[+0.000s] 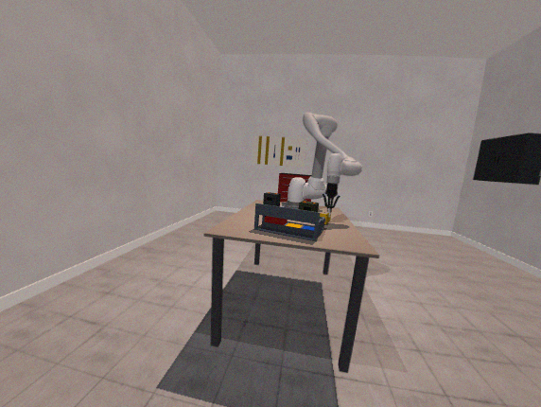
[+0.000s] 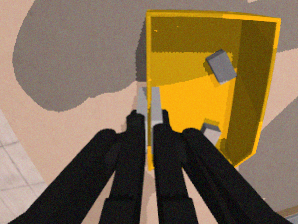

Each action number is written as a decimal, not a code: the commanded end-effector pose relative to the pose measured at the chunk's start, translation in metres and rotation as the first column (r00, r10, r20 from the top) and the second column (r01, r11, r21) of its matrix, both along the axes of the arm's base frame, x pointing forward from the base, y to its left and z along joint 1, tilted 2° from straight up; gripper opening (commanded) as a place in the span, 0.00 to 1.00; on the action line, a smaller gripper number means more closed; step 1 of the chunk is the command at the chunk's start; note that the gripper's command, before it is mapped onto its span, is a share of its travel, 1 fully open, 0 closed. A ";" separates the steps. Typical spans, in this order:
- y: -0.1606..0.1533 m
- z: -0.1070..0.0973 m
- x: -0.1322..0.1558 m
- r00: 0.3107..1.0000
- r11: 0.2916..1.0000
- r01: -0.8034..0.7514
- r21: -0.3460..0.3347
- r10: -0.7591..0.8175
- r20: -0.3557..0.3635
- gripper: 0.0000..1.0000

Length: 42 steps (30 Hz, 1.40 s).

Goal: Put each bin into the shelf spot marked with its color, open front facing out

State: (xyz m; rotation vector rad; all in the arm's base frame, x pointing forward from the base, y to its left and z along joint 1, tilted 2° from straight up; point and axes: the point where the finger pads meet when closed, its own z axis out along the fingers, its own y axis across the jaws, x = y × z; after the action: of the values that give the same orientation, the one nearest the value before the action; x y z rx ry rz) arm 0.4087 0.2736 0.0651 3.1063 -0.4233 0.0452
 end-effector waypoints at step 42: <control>0.000 0.027 -0.001 1.000 1.000 0.000 0.000 0.000 0.000 0.10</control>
State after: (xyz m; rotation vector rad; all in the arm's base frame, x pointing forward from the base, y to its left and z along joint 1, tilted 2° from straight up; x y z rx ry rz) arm 0.4080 0.2739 0.0918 3.1063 -0.4233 0.0452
